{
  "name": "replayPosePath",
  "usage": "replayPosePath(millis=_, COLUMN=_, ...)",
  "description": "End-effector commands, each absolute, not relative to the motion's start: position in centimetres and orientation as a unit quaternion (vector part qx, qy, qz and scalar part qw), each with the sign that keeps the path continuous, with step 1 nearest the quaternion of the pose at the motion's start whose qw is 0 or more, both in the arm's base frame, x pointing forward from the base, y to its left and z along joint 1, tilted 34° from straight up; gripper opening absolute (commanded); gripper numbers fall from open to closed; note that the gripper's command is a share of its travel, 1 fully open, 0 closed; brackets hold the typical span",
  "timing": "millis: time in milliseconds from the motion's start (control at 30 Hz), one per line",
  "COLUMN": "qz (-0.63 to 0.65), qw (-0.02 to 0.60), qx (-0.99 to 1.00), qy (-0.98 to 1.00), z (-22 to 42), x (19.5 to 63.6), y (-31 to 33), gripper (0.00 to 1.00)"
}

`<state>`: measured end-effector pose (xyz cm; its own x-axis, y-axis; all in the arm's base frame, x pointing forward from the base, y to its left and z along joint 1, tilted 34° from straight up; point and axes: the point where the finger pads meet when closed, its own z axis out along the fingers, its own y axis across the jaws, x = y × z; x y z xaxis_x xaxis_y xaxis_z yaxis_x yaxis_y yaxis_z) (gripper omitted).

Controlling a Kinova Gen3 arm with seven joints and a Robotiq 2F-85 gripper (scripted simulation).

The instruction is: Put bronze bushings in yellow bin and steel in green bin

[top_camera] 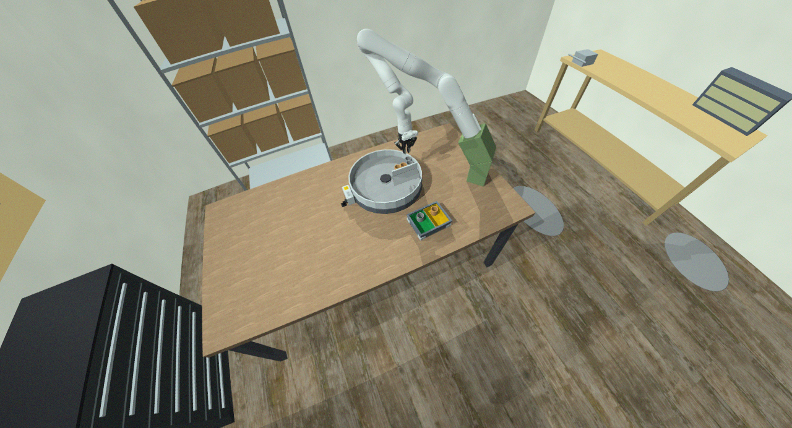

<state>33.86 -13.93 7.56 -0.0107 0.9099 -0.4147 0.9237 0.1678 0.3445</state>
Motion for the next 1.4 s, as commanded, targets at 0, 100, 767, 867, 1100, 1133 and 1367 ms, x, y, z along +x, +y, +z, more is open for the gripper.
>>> replayPosePath(millis=0, qz=-0.007, qw=0.287, qx=0.634, qy=0.718, z=9.1, x=34.3, y=-11.0, gripper=0.18)
replayPosePath(millis=100, qz=-0.007, qw=0.287, qx=0.634, qy=0.718, z=9.6, x=34.3, y=-9.9, gripper=0.18)
replayPosePath(millis=767, qz=-0.007, qw=0.287, qx=0.634, qy=0.718, z=14.2, x=34.1, y=0.9, gripper=0.18)
replayPosePath(millis=867, qz=-0.007, qw=0.287, qx=0.634, qy=0.718, z=15.1, x=34.1, y=3.0, gripper=0.18)
replayPosePath(millis=1100, qz=-0.007, qw=0.287, qx=0.634, qy=0.718, z=16.5, x=34.1, y=6.2, gripper=0.18)
replayPosePath(millis=1133, qz=-0.007, qw=0.287, qx=0.634, qy=0.718, z=16.5, x=34.1, y=6.2, gripper=0.18)
replayPosePath(millis=1367, qz=-0.007, qw=0.287, qx=0.634, qy=0.718, z=18.9, x=34.0, y=11.6, gripper=0.18)
